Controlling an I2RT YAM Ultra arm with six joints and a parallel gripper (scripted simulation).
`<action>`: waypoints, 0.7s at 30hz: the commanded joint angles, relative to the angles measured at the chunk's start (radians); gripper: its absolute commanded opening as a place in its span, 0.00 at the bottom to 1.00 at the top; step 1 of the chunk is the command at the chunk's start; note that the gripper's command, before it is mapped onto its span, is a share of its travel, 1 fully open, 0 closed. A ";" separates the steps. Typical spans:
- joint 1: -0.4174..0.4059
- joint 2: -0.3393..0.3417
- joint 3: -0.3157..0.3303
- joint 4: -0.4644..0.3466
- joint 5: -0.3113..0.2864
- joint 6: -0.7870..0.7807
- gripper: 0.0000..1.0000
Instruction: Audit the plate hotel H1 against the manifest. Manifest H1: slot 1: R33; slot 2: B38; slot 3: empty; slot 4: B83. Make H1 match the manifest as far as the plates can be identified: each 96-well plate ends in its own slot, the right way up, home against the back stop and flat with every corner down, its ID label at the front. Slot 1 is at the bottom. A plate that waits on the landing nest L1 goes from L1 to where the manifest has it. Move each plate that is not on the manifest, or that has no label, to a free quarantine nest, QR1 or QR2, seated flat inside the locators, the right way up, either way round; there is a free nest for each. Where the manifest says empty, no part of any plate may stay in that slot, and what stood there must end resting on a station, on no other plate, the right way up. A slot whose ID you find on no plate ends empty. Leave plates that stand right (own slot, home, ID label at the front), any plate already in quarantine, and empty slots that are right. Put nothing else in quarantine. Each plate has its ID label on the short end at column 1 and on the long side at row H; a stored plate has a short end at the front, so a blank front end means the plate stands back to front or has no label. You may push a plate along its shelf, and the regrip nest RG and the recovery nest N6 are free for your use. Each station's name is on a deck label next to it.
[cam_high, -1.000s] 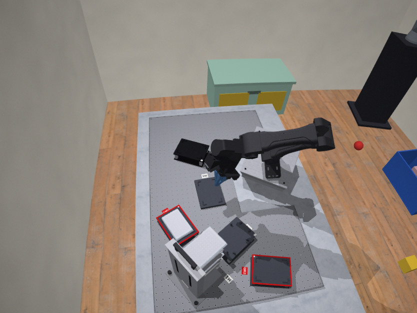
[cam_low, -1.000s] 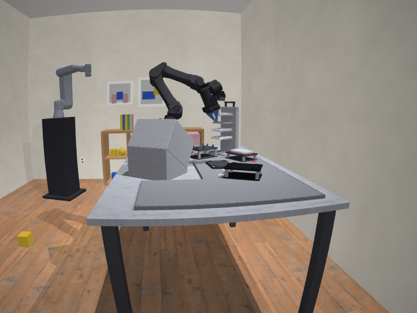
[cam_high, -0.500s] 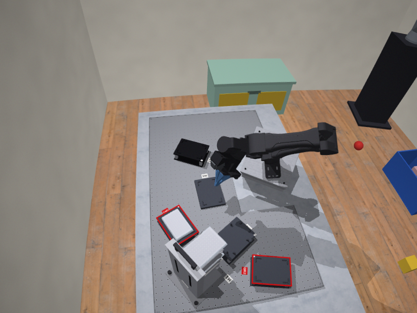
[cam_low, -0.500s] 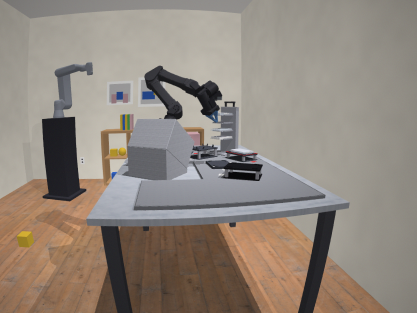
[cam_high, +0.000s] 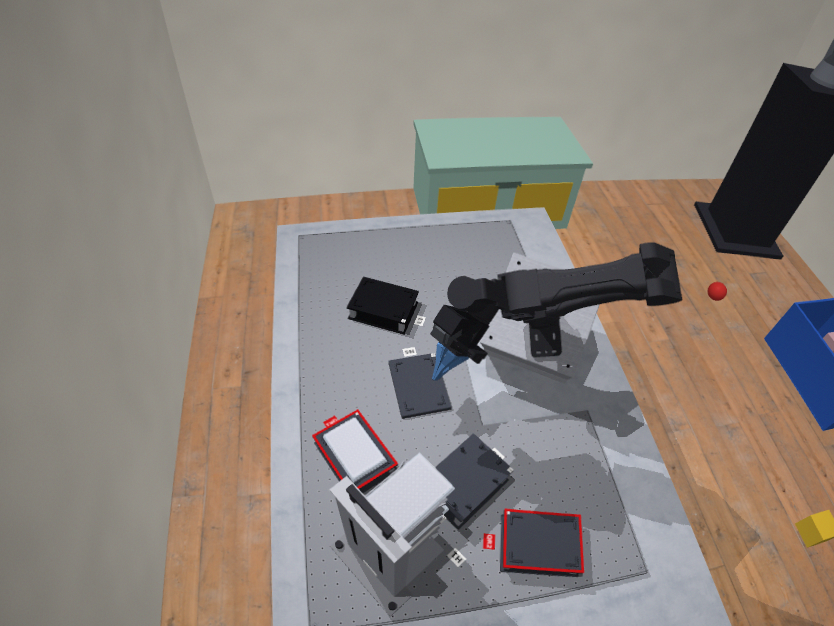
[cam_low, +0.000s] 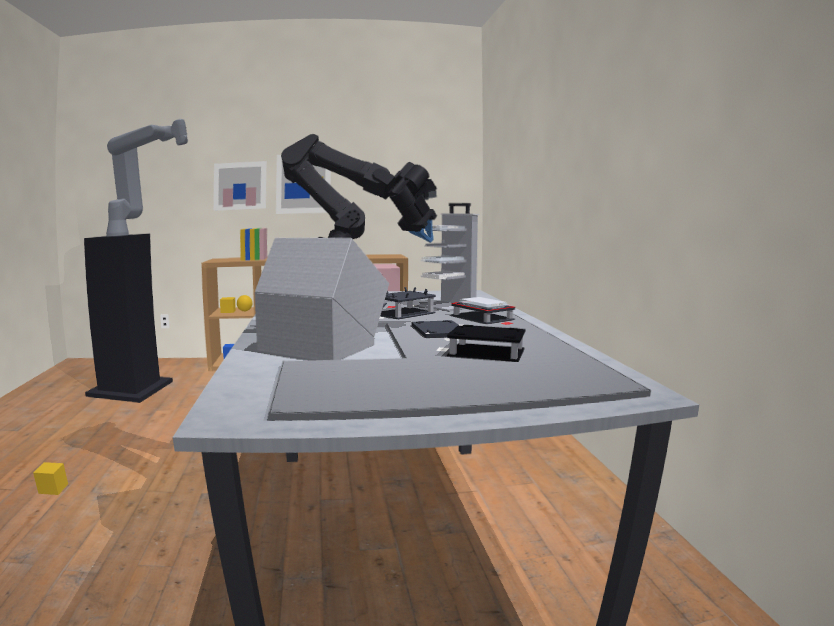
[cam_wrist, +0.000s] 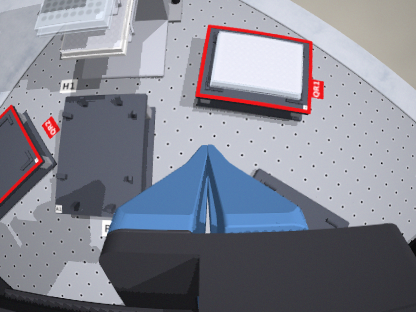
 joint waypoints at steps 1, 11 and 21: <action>0.067 -0.059 0.029 -0.015 0.083 0.050 0.00; 0.285 -0.133 0.043 -0.054 0.292 0.130 0.00; 0.608 -0.185 0.065 -0.094 0.605 0.218 0.00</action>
